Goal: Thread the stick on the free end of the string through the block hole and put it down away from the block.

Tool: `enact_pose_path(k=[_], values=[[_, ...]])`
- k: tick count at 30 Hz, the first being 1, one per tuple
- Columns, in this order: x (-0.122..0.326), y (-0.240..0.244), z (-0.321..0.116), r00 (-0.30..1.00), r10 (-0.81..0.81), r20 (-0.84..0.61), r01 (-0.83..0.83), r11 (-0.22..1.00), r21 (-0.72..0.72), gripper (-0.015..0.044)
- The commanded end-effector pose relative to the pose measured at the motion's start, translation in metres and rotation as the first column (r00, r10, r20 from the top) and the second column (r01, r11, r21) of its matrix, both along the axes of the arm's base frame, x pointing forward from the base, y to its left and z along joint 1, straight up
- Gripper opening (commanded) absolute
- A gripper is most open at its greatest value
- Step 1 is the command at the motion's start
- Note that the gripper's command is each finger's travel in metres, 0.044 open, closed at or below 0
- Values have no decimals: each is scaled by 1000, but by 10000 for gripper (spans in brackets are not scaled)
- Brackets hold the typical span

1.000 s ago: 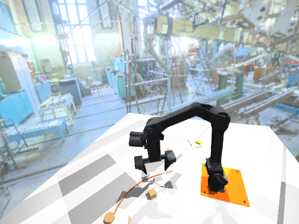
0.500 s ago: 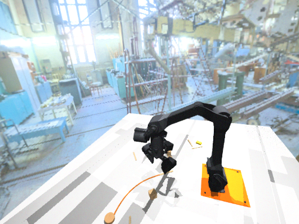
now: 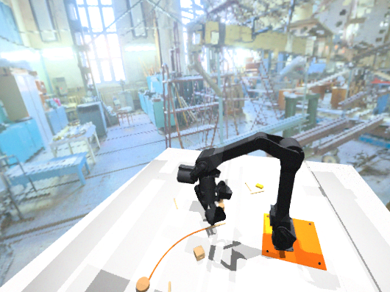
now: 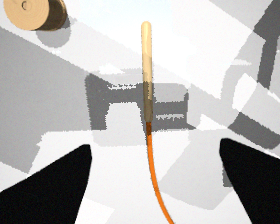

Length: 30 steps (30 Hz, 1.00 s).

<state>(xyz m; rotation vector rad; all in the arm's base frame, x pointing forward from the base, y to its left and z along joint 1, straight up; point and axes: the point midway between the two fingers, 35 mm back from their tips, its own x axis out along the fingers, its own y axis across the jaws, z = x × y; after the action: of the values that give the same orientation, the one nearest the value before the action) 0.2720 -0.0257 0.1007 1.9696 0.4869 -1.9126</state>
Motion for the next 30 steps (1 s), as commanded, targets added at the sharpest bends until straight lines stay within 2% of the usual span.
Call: enact_pose_path(k=[1, 7, 30], values=[[0, -1, 0, 1000, -7, 1, 7, 1000, -6, 282], [0, -1, 0, 1000, -7, 1, 7, 1000, -6, 125], [2, -1, -21, 1000, -7, 1, 7, 1000, -7, 122]])
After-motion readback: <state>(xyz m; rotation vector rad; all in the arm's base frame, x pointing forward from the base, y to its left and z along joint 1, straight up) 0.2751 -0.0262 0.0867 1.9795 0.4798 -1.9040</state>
